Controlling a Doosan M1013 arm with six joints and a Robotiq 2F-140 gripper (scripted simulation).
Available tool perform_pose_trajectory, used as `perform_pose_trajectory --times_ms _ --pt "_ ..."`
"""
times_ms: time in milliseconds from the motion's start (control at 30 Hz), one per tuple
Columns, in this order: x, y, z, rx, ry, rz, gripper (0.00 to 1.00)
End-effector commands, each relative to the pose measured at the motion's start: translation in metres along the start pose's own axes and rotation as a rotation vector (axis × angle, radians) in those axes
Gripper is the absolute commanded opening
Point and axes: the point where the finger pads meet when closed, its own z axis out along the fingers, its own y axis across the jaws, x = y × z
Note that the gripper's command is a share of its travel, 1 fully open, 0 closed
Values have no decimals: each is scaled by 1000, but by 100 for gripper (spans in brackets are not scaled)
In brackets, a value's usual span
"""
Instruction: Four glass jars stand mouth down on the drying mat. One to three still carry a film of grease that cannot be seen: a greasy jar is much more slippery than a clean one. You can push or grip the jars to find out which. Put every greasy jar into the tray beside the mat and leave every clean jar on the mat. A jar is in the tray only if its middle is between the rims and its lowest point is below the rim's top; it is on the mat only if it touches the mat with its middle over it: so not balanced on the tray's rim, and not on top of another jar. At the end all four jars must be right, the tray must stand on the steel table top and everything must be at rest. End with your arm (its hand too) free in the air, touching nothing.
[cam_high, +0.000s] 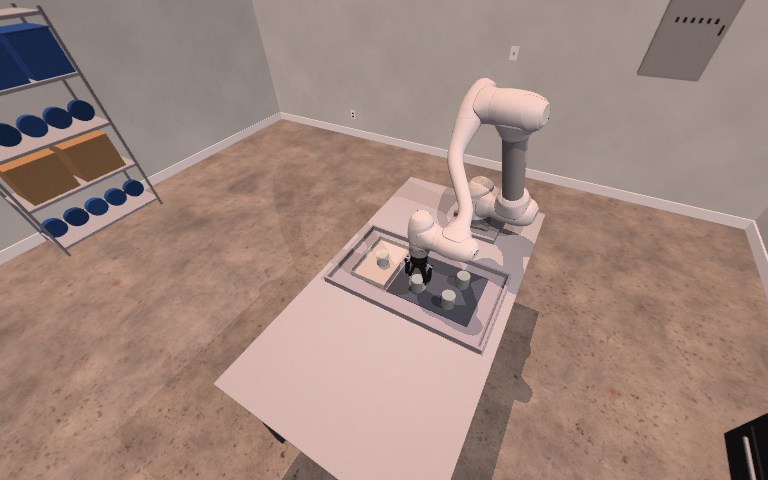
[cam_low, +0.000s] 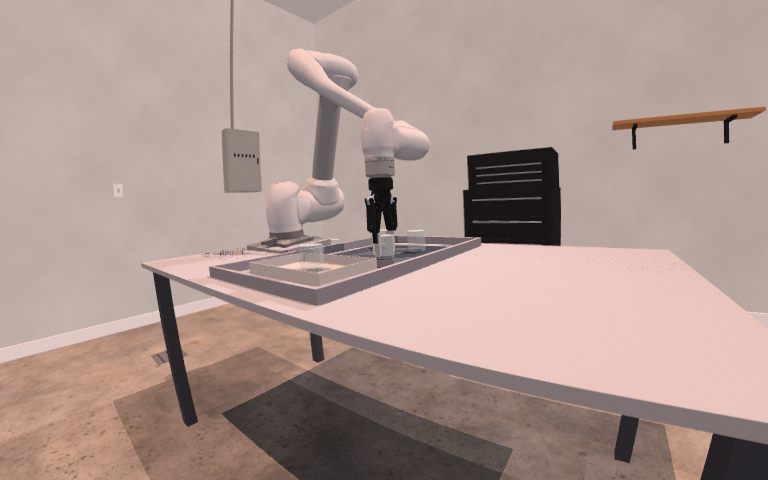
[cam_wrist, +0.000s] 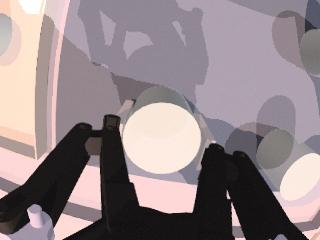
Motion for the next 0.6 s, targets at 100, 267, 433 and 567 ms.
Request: perform_pose_trajectory --times_ms 100,267,433,567 --pt "2 -1 3 2 0 2 39" --pt "2 -1 3 2 0 2 36" --pt "2 -1 3 2 0 2 36" --pt "2 -1 3 2 0 2 36"
